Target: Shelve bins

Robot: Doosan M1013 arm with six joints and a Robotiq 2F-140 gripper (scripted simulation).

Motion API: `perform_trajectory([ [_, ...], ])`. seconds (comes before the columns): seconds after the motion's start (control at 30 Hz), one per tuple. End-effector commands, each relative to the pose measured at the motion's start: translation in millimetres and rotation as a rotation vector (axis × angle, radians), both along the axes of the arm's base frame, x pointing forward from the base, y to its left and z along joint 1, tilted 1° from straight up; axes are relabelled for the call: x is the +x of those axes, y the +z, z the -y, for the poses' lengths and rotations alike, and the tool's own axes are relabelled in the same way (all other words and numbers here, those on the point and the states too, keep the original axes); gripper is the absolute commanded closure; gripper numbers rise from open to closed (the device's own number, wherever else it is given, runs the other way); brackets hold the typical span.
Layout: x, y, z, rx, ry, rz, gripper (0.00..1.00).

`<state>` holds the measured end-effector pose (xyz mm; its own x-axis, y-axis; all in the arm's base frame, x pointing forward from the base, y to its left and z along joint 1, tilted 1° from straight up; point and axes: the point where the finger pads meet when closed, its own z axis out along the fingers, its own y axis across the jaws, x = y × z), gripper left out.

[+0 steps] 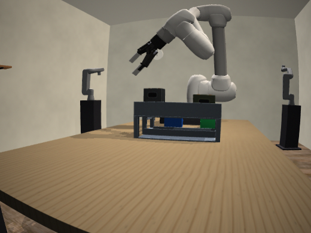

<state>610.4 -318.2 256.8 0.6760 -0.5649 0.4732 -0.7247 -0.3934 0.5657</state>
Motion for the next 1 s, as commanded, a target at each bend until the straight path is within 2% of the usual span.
perform_trajectory([
  [0.0,-0.7,-0.2,-1.4,0.011,-0.001,-0.009,0.00],
  [0.1,-0.7,-0.2,-1.4,0.011,-0.001,-0.009,0.00],
  [0.17,2.1,-1.1,-42.7,0.146,0.072,-0.077,0.00],
  [0.23,2.7,-1.0,-49.1,0.167,0.084,-0.086,0.00],
  [0.5,2.7,-1.0,-49.1,0.167,0.084,-0.086,0.00],
  [0.53,5.6,0.1,-75.4,0.247,0.139,-0.119,0.00],
  [0.57,7.7,1.4,-92.5,0.297,0.177,-0.138,0.00],
  [0.63,8.8,2.2,-100.7,0.321,0.196,-0.146,0.00],
  [0.73,13.3,6.4,-132.5,0.409,0.273,-0.173,0.00],
  [0.97,13.3,6.4,-132.5,0.409,0.273,-0.173,0.00],
])
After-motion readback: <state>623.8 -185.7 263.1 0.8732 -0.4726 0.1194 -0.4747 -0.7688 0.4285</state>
